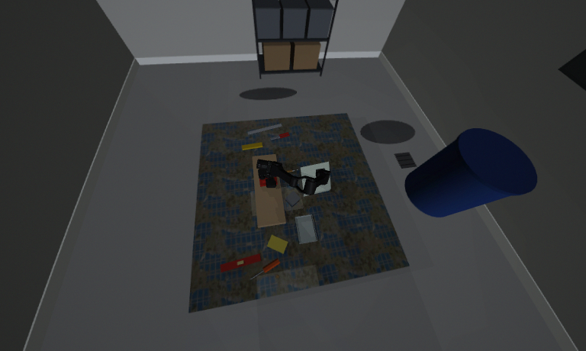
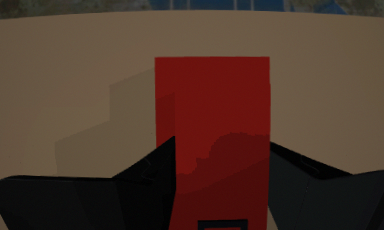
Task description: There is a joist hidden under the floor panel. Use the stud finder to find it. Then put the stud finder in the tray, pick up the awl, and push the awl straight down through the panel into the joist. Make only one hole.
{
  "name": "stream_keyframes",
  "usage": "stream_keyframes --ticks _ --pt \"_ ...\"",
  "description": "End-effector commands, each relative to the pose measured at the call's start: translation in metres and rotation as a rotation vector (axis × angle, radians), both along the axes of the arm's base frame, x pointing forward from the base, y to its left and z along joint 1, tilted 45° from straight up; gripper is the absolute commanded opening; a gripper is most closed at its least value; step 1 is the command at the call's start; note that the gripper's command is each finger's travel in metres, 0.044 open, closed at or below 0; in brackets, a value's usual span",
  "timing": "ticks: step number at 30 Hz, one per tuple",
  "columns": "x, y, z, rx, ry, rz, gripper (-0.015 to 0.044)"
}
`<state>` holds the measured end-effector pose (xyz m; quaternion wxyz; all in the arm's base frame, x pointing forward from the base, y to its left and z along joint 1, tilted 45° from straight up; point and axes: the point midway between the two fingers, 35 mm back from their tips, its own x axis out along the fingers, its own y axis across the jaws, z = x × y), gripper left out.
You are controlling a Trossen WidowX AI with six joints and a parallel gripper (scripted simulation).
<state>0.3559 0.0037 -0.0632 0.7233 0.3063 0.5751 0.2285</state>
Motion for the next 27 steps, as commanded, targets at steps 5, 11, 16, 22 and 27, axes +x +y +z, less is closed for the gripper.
stream_keyframes --ticks 5,11,16,22,27 --pt "0.0 -0.01 -0.009 -0.003 -0.001 0.001 0.0" --pt "0.0 -0.017 -0.016 -0.004 -0.001 0.001 0.0" --pt "0.0 -0.022 -0.021 -0.004 -0.001 0.001 0.0" --pt "-0.001 -0.029 -0.028 -0.005 -0.002 0.001 0.0" --pt "-0.001 -0.035 -0.033 -0.005 -0.002 0.001 0.0"
